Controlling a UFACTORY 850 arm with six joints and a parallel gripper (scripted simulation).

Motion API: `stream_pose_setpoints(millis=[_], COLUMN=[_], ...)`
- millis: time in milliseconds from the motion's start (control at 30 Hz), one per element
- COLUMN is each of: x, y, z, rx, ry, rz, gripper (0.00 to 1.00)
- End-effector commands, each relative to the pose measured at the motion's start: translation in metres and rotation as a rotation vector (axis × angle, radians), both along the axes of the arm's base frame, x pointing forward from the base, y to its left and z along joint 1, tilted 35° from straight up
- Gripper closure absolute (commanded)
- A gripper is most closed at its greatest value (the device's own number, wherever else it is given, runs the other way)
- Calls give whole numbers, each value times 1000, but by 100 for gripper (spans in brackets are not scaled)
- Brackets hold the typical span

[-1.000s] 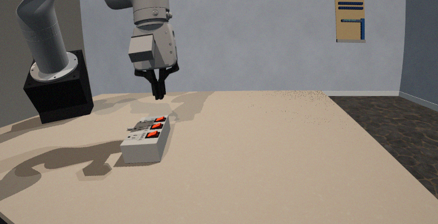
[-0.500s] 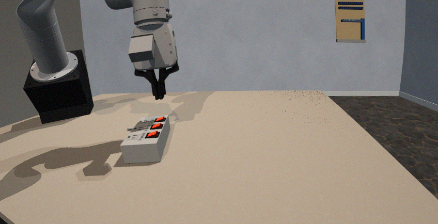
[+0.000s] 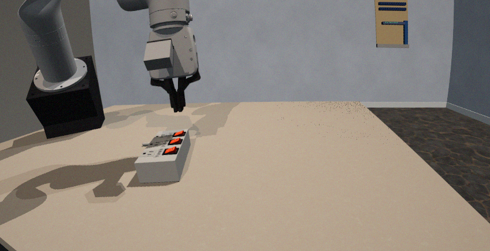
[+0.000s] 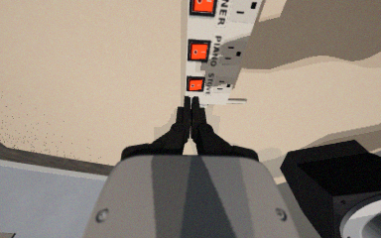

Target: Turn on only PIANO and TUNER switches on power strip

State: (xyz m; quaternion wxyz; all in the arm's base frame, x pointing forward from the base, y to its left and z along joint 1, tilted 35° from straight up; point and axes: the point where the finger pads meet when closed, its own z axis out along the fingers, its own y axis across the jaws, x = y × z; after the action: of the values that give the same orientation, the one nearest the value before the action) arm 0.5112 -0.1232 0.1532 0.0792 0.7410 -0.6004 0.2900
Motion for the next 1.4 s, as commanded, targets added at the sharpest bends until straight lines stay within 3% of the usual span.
stream_pose_setpoints(millis=[0,1367], x=[1,14], y=[-1,-19], z=[-1,-33], rx=[0,0], ry=[-1,-1], rz=[0,0], gripper=[100,100])
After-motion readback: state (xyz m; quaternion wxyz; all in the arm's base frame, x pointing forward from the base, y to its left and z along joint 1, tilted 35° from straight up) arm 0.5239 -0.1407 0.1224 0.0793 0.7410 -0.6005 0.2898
